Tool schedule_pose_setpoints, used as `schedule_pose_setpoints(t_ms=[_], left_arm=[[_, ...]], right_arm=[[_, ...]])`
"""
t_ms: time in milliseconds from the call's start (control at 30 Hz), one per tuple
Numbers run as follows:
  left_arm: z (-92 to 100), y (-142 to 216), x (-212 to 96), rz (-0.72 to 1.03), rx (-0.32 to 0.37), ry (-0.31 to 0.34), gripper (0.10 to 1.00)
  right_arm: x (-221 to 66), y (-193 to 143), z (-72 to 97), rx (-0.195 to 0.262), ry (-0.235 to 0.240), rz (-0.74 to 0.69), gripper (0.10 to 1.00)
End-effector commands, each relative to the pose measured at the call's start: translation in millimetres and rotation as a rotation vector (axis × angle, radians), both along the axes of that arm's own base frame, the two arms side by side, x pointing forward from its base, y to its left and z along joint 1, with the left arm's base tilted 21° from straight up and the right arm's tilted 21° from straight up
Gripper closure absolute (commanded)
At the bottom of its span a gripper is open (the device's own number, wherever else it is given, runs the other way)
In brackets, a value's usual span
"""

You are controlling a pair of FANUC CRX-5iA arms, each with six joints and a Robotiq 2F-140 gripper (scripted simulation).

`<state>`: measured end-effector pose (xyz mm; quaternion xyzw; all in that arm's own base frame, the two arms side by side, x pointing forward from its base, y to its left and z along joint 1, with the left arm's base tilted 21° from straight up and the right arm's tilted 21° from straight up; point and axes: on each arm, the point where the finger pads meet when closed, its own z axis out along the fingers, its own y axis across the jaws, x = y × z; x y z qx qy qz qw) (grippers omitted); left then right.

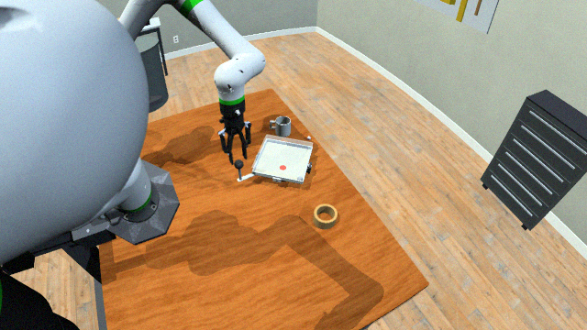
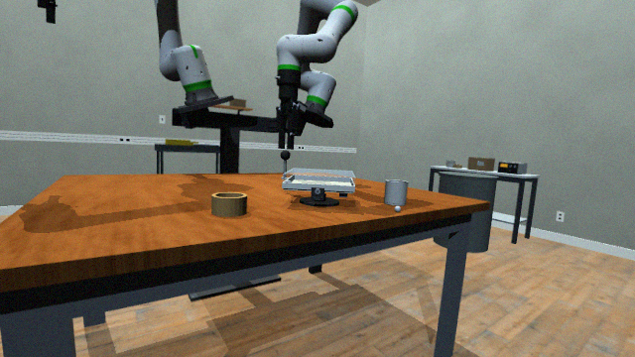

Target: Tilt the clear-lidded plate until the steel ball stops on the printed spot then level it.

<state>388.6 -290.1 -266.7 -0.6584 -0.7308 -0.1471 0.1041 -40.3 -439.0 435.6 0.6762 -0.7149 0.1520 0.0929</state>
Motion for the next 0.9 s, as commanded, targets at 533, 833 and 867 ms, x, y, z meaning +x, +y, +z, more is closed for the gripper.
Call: schedule_pose_setpoints(t_ms=[533, 833, 867], left_arm=[[-11.8, 3, 1, 0.0, -0.001, -0.001, 0.674], [-17.2, 5, 1, 0.0, -0.001, -0.001, 0.674], [-17.6, 5, 1, 0.0, -0.001, -0.001, 0.674]], right_arm=[[0, 0, 0.9, -0.002, 0.0, 0.0, 0.098], [0, 0, 0.9, -0.002, 0.0, 0.0, 0.098], [0, 0, 0.9, -0.002, 0.0, 0.0, 0.098]])
